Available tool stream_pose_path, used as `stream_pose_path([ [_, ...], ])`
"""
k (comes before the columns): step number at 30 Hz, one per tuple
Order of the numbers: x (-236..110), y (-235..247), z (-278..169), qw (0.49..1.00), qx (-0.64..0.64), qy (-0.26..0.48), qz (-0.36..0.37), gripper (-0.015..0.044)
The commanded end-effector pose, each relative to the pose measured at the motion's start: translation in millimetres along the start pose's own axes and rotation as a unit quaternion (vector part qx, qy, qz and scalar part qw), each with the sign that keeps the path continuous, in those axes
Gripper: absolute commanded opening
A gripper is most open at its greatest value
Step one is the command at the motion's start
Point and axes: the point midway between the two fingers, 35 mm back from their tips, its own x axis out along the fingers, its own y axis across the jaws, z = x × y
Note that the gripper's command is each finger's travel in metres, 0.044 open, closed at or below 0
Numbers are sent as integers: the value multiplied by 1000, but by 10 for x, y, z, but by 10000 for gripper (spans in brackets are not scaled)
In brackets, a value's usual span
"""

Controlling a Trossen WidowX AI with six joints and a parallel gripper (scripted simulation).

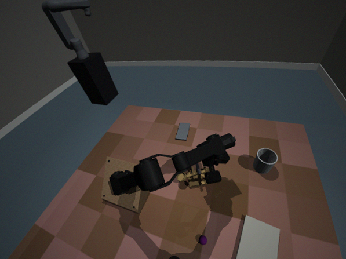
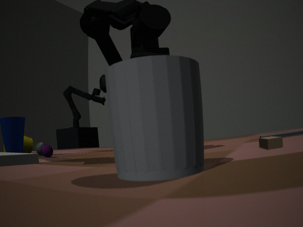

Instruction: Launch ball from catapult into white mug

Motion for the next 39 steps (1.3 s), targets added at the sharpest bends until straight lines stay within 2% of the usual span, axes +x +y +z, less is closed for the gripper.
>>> stream_pose_path([
  [1, 87, -3, -13, 1000, -3, 2, -3, 440],
  [19, 321, -8, -30, 1000, -3, 3, -4, 440],
  [30, 291, -6, -20, 1000, 0, 2, -1, 151],
  [36, 291, -6, -20, 1000, 0, 2, -1, 111],
  [39, 44, -1, -9, 1000, 0, 2, -1, 32],
])
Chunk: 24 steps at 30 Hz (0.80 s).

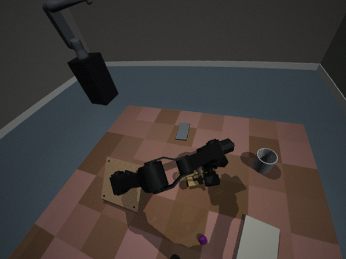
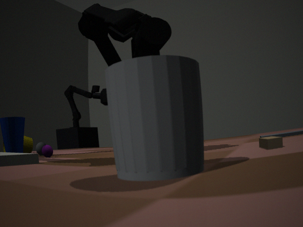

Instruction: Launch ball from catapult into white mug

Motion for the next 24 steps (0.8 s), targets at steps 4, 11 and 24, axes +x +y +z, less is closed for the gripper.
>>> stream_pose_path([
  [4, -473, 16, 12, 1000, 0, -6, 3, 0],
  [11, -407, 10, 29, 1000, -1, -6, 1, 0],
  [24, -193, 7, 39, 1000, -1, -5, 1, 0],
])
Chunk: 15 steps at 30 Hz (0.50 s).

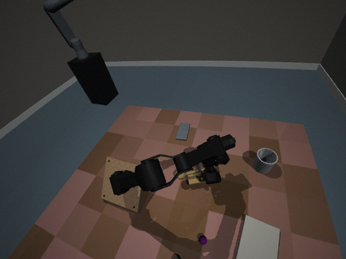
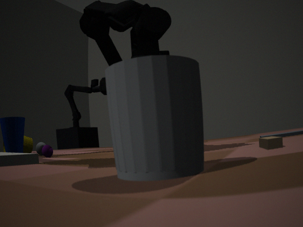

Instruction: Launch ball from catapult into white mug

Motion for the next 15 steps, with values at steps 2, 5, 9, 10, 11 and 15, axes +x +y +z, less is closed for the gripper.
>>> stream_pose_path([
  [2, 60, -1, 9, 1000, -3, -3, -3, 0],
  [5, 109, -2, 8, 1000, -3, -3, -3, 0],
  [9, 174, -4, 6, 1000, -3, -3, -3, 0],
  [10, 190, -4, 5, 1000, -3, -3, -3, 0],
  [11, 207, -5, 5, 1000, -4, -3, -3, 0],
  [15, 228, -6, -4, 1000, 0, 0, -1, 0],
])
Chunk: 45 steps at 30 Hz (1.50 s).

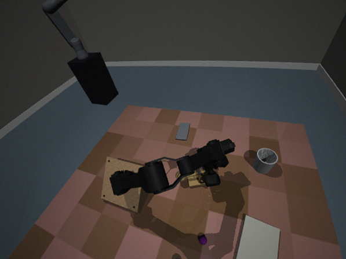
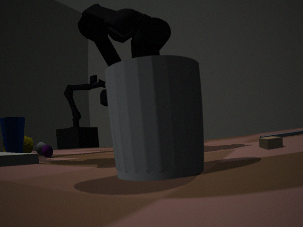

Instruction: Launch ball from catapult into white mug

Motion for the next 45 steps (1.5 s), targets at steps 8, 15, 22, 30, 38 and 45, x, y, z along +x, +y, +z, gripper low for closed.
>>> stream_pose_path([
  [8, -10, 1, 3, 1000, 0, -1, 0, 79],
  [15, -10, 1, 3, 1000, 0, -1, 0, 263],
  [22, -243, 8, 31, 1000, 0, -1, 1, 440],
  [30, -1015, 16, -2, 1000, -1, -1, 2, 440],
  [38, -941, 21, -20, 1000, -3, -4, -1, 440],
  [45, -495, 16, -18, 1000, -3, -4, -2, 440],
])
